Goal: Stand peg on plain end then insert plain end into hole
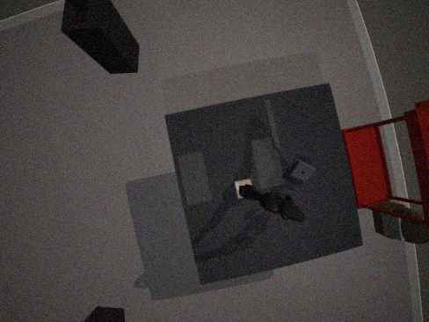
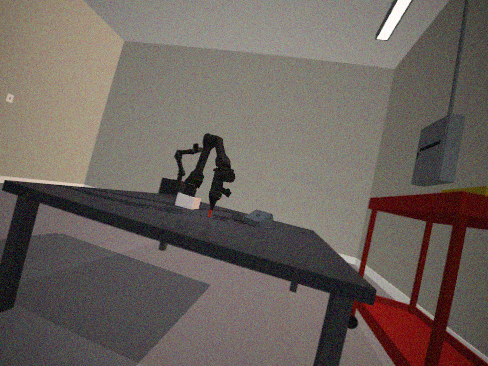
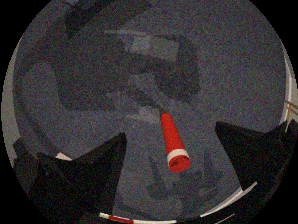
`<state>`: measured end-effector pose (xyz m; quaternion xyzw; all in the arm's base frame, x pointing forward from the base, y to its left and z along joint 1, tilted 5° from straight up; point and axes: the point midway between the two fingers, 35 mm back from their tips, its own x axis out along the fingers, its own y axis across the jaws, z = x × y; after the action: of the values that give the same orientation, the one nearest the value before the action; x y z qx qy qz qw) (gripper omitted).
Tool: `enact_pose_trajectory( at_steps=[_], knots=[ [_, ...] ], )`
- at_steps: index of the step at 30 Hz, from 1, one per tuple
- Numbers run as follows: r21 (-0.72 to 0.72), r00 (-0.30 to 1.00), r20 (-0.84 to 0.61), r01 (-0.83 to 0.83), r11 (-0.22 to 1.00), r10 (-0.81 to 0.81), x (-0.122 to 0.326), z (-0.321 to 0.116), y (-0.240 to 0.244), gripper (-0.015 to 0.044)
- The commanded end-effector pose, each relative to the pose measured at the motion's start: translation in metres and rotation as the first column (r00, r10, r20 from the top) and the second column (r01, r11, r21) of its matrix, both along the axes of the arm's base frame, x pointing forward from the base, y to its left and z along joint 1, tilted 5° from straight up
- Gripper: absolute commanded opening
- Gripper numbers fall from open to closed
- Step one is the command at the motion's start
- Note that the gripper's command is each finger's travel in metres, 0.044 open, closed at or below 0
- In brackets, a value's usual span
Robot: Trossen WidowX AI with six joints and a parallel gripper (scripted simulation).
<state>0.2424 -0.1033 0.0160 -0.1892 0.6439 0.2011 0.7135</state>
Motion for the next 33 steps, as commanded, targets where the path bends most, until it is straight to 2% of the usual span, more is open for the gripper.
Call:
enact_pose_trajectory(
  at_steps=[1,2,17,24,33],
  knots=[
    [0.002,1.000,-0.012,0.004,1.000,-0.004,-0.003,-0.004,0.001,0.0440],
    [0.002,1.000,-0.012,0.004,1.000,-0.004,-0.003,-0.004,0.001,0.0440],
    [0.001,1.000,-0.002,0.000,1.000,0.000,0.000,-0.001,0.000,0.0046],
    [0.001,1.000,-0.002,0.000,1.000,0.000,0.000,-0.001,0.000,0.0000],
    [0.001,1.000,-0.005,0.001,1.000,-0.001,0.000,0.023,-0.002,0.0000]
  ],
)
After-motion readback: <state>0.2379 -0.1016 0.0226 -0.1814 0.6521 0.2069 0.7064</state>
